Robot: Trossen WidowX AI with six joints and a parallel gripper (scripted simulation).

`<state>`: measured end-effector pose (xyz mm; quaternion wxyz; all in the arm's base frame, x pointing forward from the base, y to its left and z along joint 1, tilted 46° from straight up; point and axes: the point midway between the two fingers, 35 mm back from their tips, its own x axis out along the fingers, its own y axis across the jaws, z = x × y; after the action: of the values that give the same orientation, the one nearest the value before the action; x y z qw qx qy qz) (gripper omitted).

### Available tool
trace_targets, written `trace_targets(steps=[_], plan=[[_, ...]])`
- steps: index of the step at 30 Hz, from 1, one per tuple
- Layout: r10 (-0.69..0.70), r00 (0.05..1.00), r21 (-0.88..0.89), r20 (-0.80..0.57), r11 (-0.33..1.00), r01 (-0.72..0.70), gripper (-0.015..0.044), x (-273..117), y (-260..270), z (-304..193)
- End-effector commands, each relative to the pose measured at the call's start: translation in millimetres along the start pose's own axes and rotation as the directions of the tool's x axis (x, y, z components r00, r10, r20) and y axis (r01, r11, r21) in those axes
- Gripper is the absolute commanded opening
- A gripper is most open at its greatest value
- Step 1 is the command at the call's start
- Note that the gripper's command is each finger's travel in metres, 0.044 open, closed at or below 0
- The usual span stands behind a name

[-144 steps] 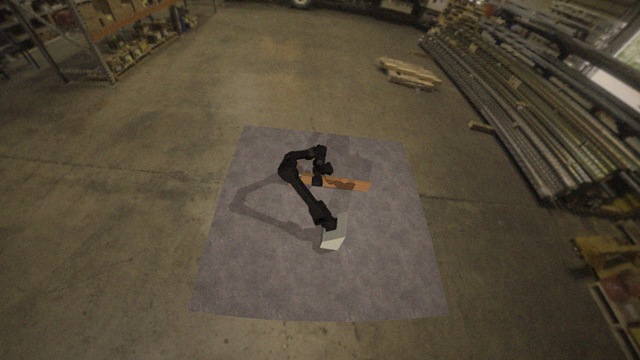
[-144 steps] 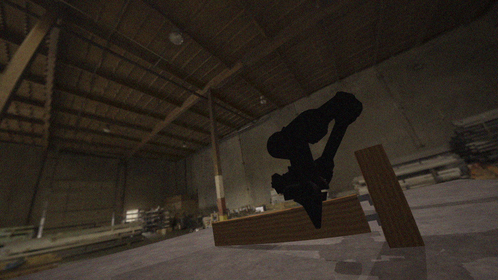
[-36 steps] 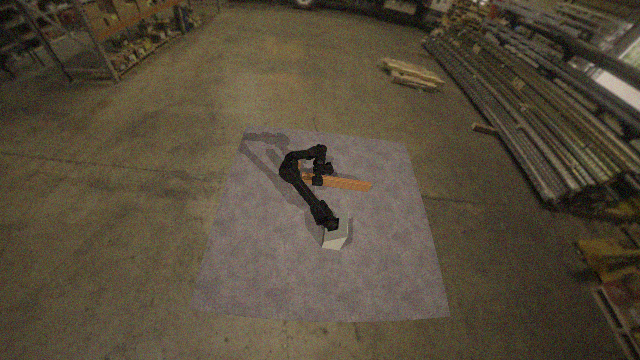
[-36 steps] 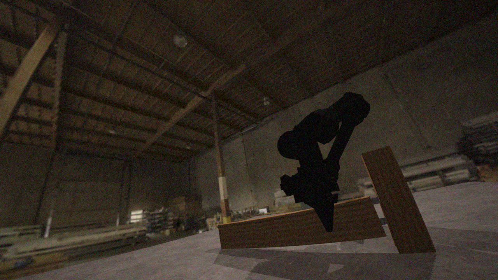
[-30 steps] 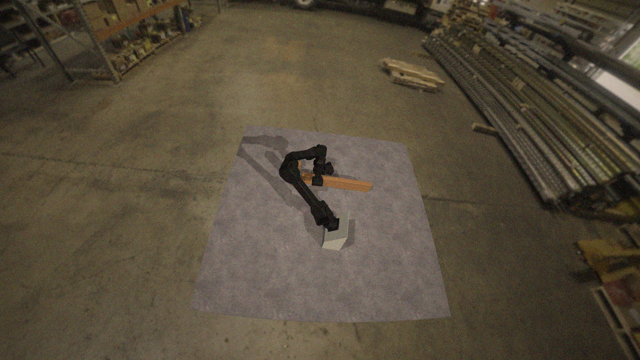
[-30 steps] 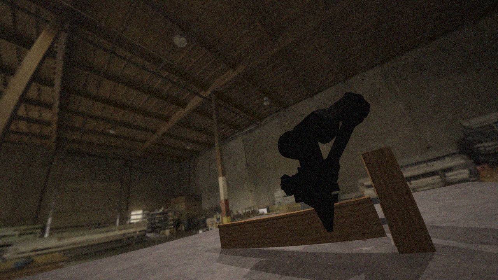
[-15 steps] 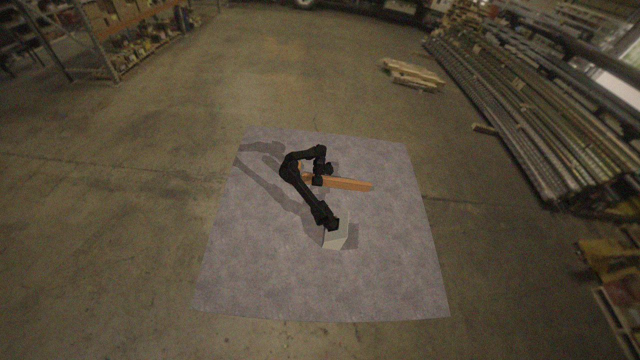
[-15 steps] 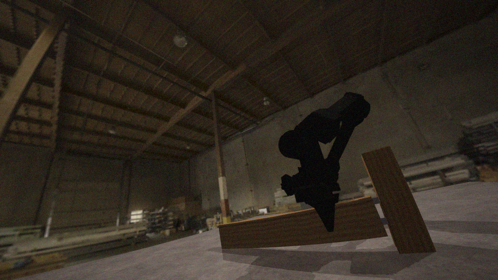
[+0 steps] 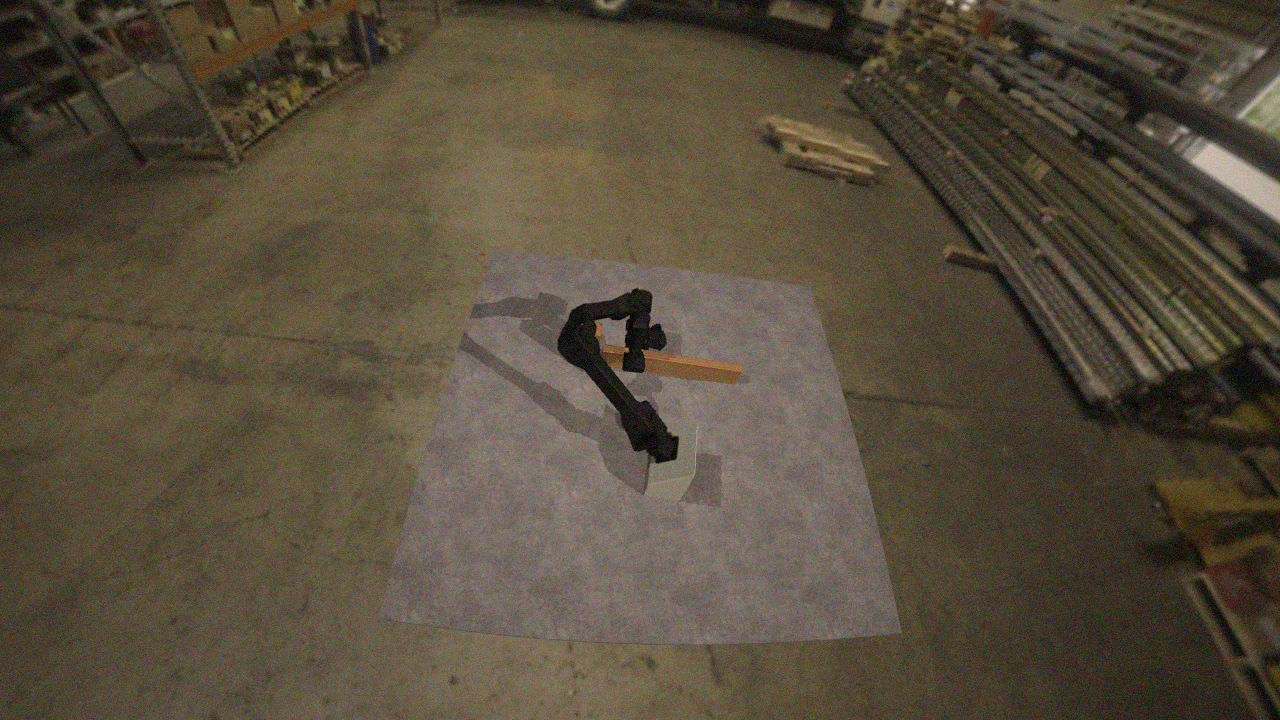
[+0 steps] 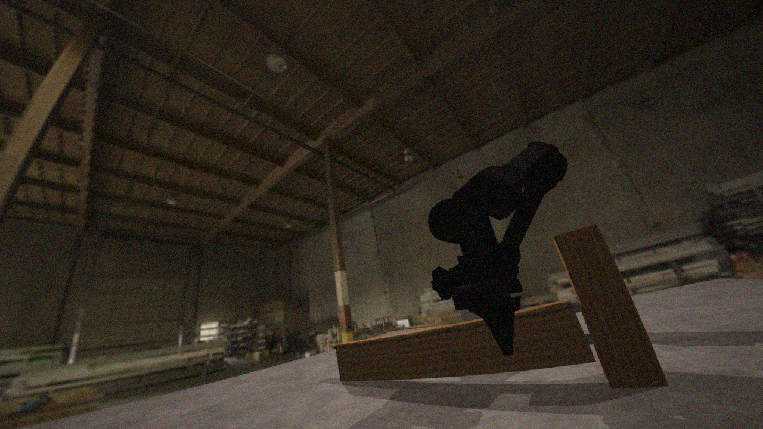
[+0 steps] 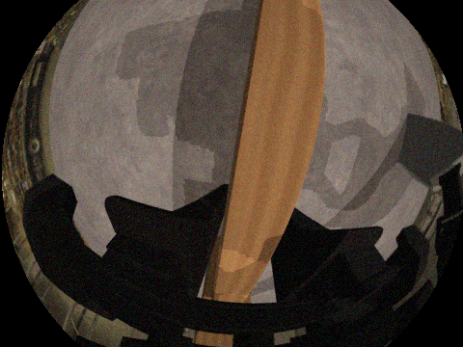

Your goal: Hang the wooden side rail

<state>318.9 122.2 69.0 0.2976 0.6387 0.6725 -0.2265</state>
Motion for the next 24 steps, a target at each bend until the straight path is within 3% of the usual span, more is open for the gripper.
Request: trace_targets(steps=[1,24], plan=[[0.007,1.0,-0.003,-0.001,1.0,-0.007,0.0,-2.5,0.8,-2.8],[0.007,1.0,-0.003,-0.001,1.0,-0.007,0.0,-2.6,0.9,-5.3]])
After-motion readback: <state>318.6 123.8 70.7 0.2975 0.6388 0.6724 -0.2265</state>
